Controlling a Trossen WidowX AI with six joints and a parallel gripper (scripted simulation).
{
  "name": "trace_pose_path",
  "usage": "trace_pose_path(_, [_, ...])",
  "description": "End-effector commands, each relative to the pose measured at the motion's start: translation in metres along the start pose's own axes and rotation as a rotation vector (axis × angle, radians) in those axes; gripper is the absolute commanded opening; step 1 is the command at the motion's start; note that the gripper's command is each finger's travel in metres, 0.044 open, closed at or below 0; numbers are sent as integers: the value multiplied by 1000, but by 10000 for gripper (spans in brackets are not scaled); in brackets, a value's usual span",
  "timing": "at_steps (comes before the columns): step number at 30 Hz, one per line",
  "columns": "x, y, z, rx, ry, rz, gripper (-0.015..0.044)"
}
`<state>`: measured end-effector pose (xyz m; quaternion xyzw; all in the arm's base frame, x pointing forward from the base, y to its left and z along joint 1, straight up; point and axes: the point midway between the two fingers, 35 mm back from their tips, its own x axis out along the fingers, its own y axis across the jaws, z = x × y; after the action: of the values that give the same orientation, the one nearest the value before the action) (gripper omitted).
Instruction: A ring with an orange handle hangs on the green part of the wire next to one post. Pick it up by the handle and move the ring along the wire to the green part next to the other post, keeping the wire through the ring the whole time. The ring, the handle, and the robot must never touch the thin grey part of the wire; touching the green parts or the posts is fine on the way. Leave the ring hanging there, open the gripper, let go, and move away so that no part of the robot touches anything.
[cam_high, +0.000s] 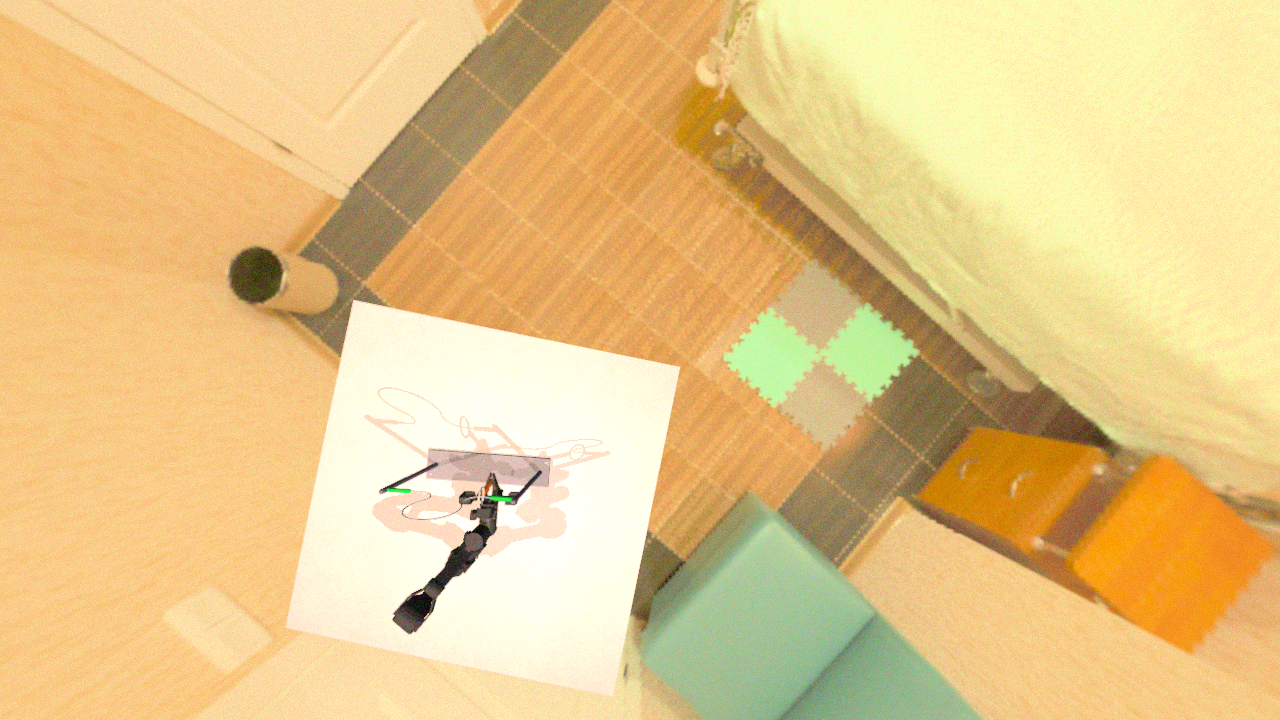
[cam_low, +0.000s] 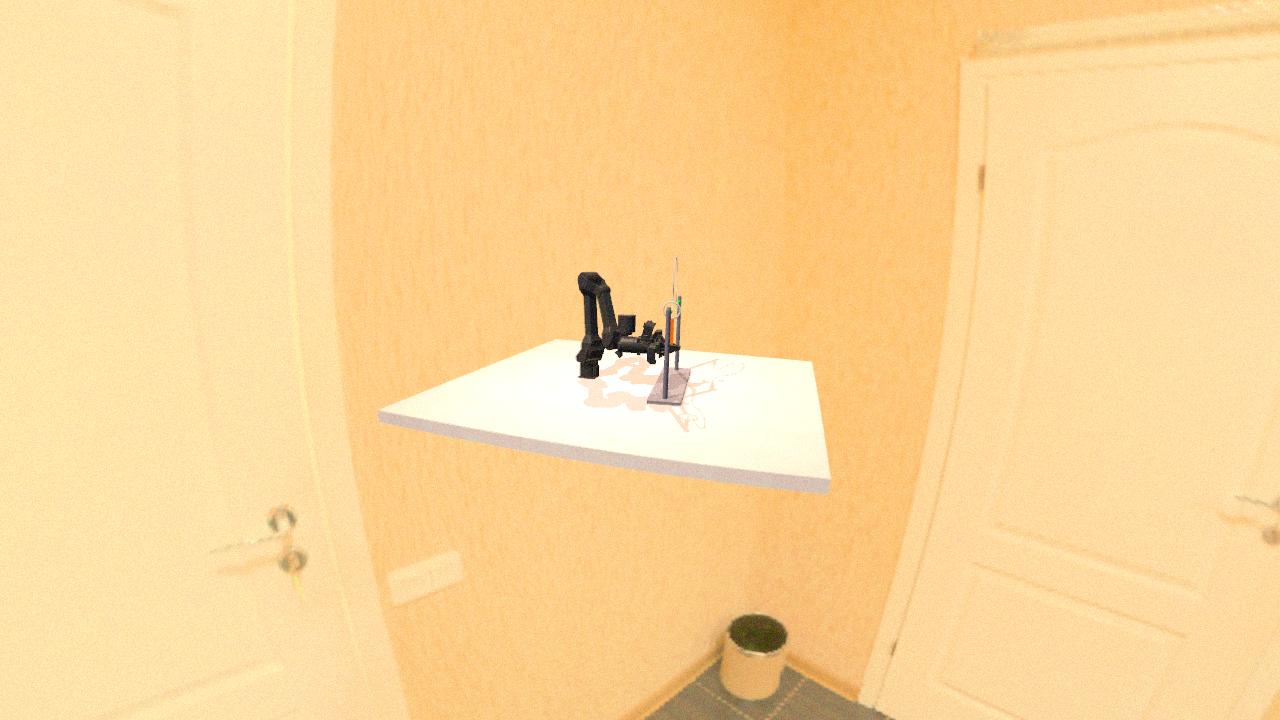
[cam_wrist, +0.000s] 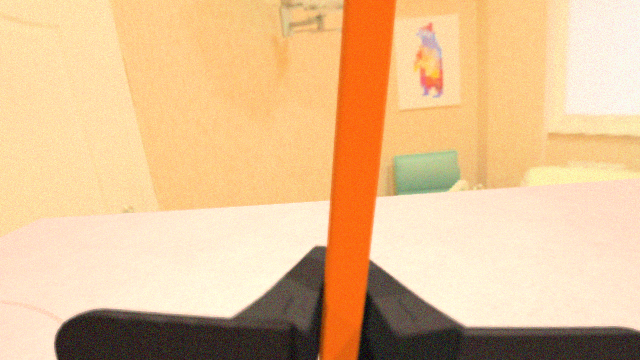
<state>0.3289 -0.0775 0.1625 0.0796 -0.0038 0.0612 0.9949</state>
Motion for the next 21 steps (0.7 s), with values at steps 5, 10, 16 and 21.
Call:
trace_pose_path(5, [0,27,1,148,2,0,-150])
trace_pose_path(10, [0,44,4,243,2,0,-150])
trace_pose_path(16, [0,65,12,375,6,1,-150])
trace_pose_path(21, [-5,76,17,444,43,10,-150])
